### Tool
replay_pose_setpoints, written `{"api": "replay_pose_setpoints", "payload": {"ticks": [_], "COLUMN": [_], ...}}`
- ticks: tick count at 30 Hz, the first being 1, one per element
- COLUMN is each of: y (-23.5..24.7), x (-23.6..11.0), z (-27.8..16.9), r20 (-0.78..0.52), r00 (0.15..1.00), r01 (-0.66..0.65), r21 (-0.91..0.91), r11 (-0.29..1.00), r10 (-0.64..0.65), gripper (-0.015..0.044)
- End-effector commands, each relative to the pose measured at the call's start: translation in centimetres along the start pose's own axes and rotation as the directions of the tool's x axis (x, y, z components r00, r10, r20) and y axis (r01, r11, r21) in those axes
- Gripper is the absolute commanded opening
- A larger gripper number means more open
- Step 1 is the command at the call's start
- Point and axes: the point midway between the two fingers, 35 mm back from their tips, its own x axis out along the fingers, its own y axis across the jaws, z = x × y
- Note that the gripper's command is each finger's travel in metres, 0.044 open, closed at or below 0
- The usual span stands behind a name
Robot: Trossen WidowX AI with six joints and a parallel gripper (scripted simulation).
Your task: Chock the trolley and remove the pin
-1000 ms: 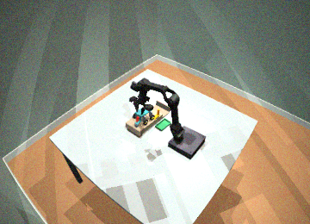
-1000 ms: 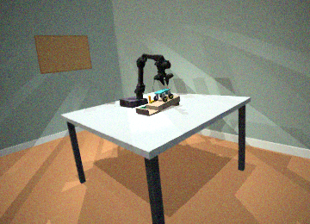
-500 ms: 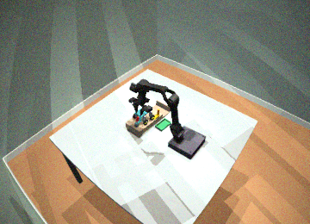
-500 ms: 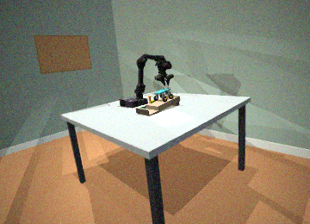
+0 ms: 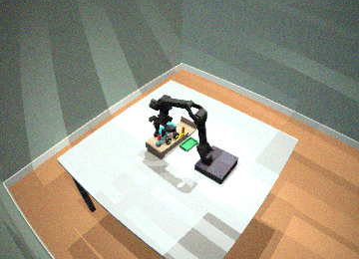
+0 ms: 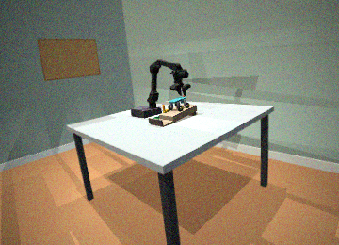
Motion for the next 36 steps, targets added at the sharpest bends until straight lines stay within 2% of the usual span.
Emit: {"api": "replay_pose_setpoints", "payload": {"ticks": [1,28,33,36], "y": [0.0,0.0,0.0,0.0], "x": [0.3,4.2,3.8,3.8], "z": [-0.1,-0.2,-0.1,-0.1], "r20": [-0.005,-0.006,-0.005,-0.005], "r00": [1.0,1.0,1.0,1.0], "r01": [-0.002,-0.002,-0.003,-0.003], "r21": [0.004,0.004,0.0,0.0], "r11": [1.0,1.0,1.0,1.0], "r10": [0.002,0.002,0.003,0.003], "gripper": [0.019,0.019,0.0059,0.0039]}}
